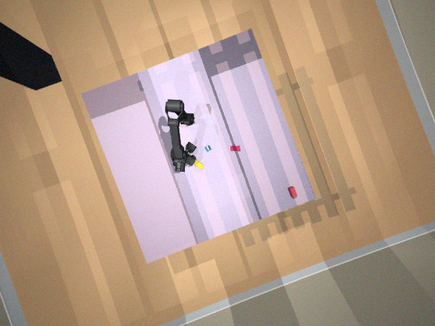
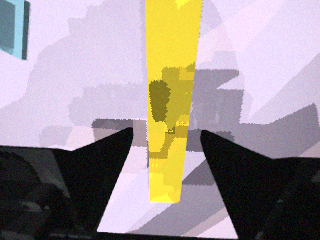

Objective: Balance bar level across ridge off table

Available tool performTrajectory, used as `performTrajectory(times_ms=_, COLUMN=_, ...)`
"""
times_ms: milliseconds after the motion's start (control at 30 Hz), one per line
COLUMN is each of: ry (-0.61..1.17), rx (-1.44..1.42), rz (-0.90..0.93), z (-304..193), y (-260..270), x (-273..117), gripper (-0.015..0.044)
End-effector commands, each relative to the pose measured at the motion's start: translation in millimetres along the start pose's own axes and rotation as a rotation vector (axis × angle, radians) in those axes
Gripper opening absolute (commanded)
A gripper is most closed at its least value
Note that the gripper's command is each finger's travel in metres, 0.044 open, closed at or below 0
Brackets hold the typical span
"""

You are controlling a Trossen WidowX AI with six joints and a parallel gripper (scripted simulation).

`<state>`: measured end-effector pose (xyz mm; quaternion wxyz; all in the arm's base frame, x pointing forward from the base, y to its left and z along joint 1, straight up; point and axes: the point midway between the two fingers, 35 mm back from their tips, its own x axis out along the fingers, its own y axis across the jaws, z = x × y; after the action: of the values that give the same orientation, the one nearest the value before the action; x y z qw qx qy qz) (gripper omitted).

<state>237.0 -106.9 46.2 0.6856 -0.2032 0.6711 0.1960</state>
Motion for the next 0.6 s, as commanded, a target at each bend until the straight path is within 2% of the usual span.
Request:
performTrajectory(times_ms=0, ry=0.005, rx=-0.005, rz=-0.003, z=-0.6, y=-0.4, x=0.5, gripper=0.0315)
performTrajectory(times_ms=33, ry=0.005, rx=-0.005, rz=-0.003, z=-0.6, y=-0.4, x=0.5, gripper=0.0315)
performTrajectory(times_ms=267, ry=0.0, rx=0.0, rz=0.0, z=0.0, y=0.0, x=0.1, gripper=0.0131)
performTrajectory(times_ms=500, ry=0.0, rx=0.0, rz=0.0, z=0.0, y=0.0, x=0.1, gripper=0.0085)
performTrajectory(times_ms=567, ry=0.0, rx=0.0, rz=0.0, z=0.2, y=-0.3, x=-1.5, gripper=0.0032)
